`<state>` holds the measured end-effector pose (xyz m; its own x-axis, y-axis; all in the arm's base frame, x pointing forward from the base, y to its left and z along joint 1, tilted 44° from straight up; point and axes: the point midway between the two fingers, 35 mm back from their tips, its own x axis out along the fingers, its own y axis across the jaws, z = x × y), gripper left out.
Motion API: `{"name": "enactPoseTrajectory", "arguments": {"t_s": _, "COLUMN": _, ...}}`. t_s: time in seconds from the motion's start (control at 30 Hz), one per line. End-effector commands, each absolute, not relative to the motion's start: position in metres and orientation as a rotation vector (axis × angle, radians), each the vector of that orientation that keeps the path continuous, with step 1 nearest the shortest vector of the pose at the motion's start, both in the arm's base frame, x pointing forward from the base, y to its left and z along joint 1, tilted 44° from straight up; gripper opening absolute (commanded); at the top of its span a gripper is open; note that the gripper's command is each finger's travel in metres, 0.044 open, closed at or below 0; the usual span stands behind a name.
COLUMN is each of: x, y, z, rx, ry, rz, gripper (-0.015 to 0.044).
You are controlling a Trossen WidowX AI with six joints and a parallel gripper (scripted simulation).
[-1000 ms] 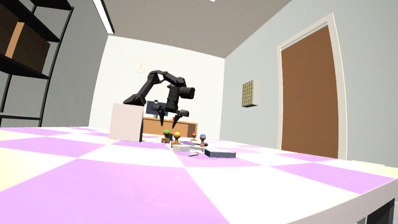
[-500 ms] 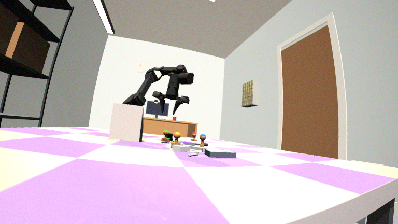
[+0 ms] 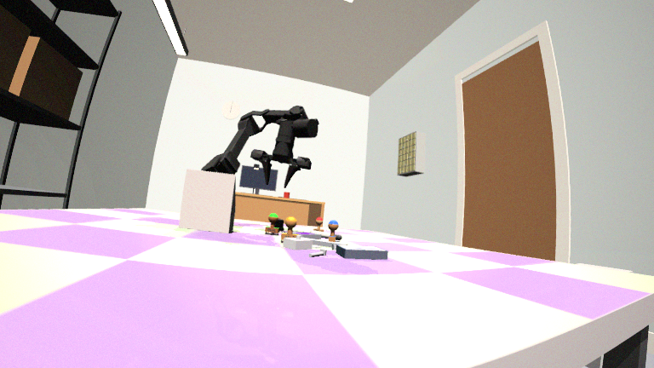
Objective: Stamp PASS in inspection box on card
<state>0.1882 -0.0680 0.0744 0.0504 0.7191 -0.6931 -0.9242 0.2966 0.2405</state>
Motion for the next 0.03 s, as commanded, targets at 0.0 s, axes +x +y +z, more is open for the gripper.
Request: {"name": "enactPoseTrajectory", "arguments": {"t_s": 0.0, "x": 0.1881, "y": -0.0679, "z": 0.0743, "rx": -0.302, "ry": 0.835, "rz": 1.28, "gripper": 0.0268}}
